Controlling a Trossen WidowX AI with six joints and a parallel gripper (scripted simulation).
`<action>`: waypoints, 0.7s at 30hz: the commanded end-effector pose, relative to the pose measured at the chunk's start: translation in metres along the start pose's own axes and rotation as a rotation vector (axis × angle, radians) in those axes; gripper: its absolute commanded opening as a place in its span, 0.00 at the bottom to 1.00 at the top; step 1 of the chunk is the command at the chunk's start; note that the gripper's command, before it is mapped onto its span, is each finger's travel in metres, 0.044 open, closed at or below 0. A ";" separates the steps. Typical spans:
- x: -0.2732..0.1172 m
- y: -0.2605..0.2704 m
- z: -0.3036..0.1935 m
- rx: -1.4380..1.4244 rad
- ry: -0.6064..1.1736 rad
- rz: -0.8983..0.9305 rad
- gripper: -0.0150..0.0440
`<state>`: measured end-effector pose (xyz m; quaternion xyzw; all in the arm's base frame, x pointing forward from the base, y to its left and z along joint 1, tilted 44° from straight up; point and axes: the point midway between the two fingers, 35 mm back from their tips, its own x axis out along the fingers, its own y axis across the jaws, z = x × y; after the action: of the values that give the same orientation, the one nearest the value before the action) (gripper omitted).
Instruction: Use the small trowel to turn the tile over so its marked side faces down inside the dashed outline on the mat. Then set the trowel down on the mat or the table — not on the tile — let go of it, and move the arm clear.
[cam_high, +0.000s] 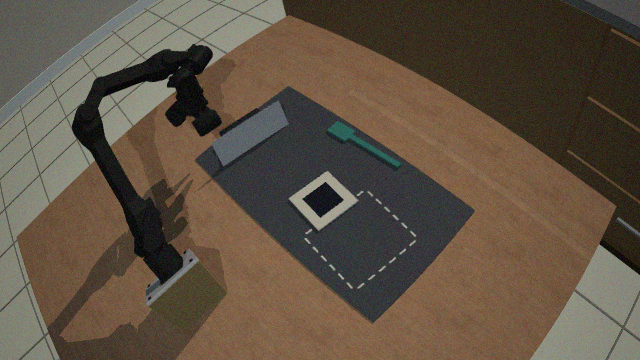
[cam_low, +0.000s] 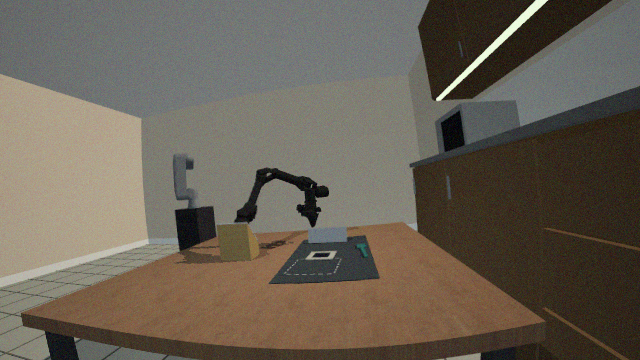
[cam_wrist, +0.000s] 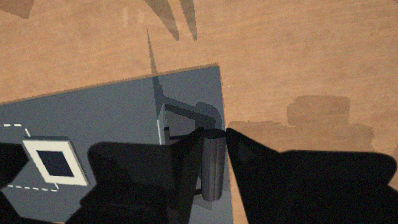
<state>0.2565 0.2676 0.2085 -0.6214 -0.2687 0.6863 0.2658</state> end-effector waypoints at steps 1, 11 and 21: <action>0.003 0.006 0.001 -0.004 -0.004 -0.002 0.42; 0.011 0.021 0.001 -0.003 -0.004 -0.001 0.42; 0.012 0.039 0.000 -0.003 -0.005 0.000 0.42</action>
<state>0.2549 0.2535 0.1794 -0.6215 -0.2690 0.6864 0.2652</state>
